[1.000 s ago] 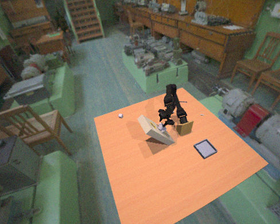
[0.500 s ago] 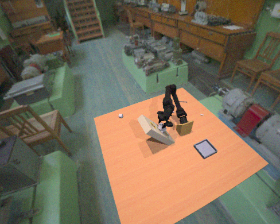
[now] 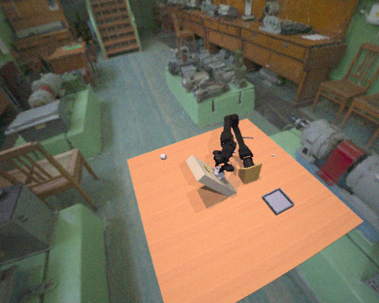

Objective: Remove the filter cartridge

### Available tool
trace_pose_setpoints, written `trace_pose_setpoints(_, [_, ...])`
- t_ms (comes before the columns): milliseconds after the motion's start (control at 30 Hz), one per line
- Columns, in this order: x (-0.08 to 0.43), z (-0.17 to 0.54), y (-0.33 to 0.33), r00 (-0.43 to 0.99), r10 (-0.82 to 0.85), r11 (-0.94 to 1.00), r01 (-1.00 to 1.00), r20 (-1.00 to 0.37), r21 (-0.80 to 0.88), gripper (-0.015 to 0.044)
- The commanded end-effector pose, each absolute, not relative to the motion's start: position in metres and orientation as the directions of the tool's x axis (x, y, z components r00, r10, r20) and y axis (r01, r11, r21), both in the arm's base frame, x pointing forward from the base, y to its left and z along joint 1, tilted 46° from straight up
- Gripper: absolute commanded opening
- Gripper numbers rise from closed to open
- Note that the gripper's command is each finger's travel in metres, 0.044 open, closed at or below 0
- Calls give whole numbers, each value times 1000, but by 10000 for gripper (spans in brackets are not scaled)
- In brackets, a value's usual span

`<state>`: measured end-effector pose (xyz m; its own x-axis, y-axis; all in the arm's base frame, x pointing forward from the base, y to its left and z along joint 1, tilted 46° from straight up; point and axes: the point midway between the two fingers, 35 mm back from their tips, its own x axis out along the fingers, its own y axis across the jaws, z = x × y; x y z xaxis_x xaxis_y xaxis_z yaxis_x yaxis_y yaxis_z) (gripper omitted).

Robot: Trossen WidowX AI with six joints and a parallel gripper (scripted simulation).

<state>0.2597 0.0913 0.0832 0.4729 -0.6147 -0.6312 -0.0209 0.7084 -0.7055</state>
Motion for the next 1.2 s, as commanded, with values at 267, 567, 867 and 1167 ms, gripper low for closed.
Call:
trace_pose_setpoints(267, [273,98,108,473,-613,710,-21,-632,-704,0])
trace_pose_setpoints(567, [258,124,138,470,-609,714,-27,-639,-700,0])
trace_pose_setpoints(867, [237,152,163,470,-613,710,-24,-635,-704,0])
trace_pose_setpoints(1167, [240,122,189,471,-611,712,-24,-636,-702,0])
